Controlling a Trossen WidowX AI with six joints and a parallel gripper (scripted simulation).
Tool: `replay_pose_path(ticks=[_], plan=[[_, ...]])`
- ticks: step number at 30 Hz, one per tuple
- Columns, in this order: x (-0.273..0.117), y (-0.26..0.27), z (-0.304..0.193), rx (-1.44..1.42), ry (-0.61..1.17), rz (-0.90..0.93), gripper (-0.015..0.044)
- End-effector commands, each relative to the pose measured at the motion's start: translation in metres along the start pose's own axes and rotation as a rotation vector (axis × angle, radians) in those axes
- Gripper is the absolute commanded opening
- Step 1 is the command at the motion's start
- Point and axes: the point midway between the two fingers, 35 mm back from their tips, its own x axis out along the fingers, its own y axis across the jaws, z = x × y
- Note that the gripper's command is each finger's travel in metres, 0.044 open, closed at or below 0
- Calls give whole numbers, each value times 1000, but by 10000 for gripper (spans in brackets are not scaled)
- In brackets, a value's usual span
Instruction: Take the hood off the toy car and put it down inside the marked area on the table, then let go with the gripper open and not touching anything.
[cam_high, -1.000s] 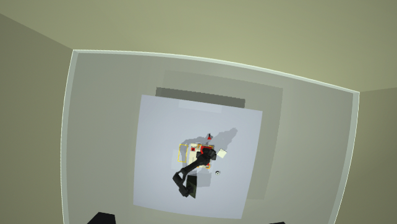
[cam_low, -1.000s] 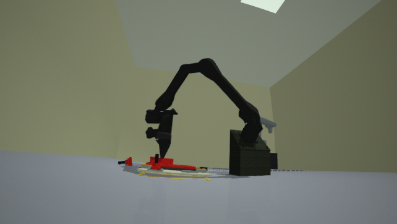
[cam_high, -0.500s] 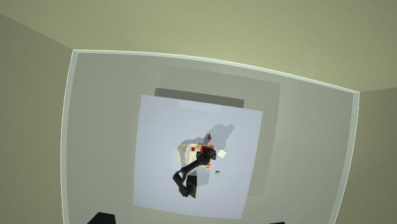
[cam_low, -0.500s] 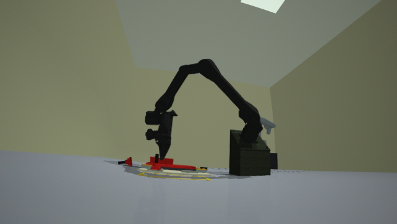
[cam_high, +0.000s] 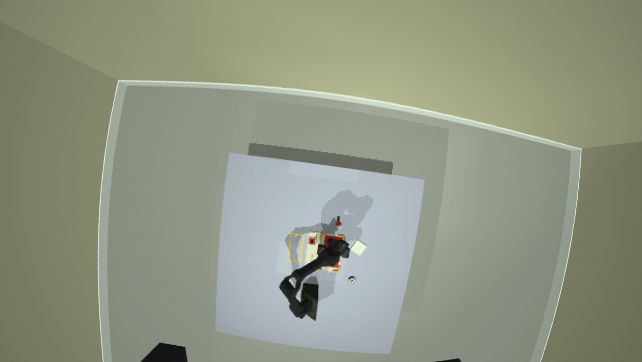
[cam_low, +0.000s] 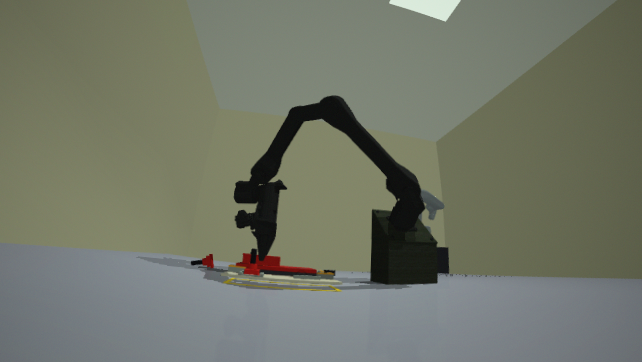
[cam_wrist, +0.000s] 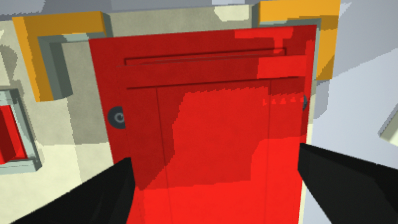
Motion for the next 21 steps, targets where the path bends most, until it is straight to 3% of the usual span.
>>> replay_pose_path(ticks=[1, 8, 18, 21], plan=[[0, 0, 0, 0, 0, 0, 322], [0, 0, 0, 0, 0, 0, 275], [-5, 0, 0, 0, 0, 0, 12], [-7, 0, 0, 0, 0, -1, 0]])
